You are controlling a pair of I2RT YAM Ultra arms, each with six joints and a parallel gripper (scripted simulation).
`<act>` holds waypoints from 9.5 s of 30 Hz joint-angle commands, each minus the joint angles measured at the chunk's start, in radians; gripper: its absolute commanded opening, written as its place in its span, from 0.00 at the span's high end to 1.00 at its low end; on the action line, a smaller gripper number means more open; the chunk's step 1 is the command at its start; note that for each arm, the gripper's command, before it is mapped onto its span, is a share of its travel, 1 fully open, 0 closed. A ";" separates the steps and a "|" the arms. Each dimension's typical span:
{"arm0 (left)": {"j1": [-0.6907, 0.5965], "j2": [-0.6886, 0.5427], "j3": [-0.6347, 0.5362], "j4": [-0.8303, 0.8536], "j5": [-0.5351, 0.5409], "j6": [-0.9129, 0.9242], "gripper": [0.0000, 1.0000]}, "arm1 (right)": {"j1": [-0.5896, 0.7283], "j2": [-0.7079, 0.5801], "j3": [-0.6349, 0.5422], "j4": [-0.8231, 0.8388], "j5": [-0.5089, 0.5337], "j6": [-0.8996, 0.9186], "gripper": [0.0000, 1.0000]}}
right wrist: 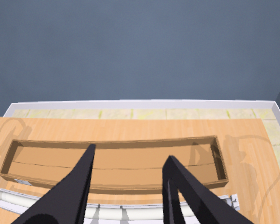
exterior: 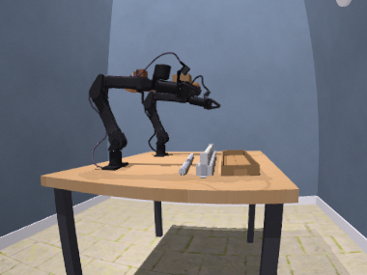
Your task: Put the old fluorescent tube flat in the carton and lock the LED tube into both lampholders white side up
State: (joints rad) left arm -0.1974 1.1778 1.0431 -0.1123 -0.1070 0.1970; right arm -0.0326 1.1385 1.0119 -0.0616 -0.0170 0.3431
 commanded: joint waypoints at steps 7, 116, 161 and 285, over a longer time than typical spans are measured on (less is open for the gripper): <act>-0.240 0.146 0.057 -0.182 -0.166 0.262 0.51 | -0.055 0.109 -0.038 -0.094 -0.024 0.448 0.51; -0.684 0.603 0.090 -0.272 -0.382 0.693 0.89 | -0.123 0.495 -0.047 -0.068 -0.021 1.162 0.89; -0.661 0.637 0.150 -0.360 -0.326 0.677 0.89 | -0.116 0.572 0.013 -0.182 -0.018 1.148 0.89; -0.563 0.702 0.412 -0.477 -0.274 0.788 0.89 | -0.100 0.663 0.334 -0.367 -0.004 1.165 0.89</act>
State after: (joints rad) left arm -0.7681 1.8736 1.4197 -0.5941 -0.3946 0.9783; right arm -0.1417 1.8061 1.3098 -0.4252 -0.0360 1.5192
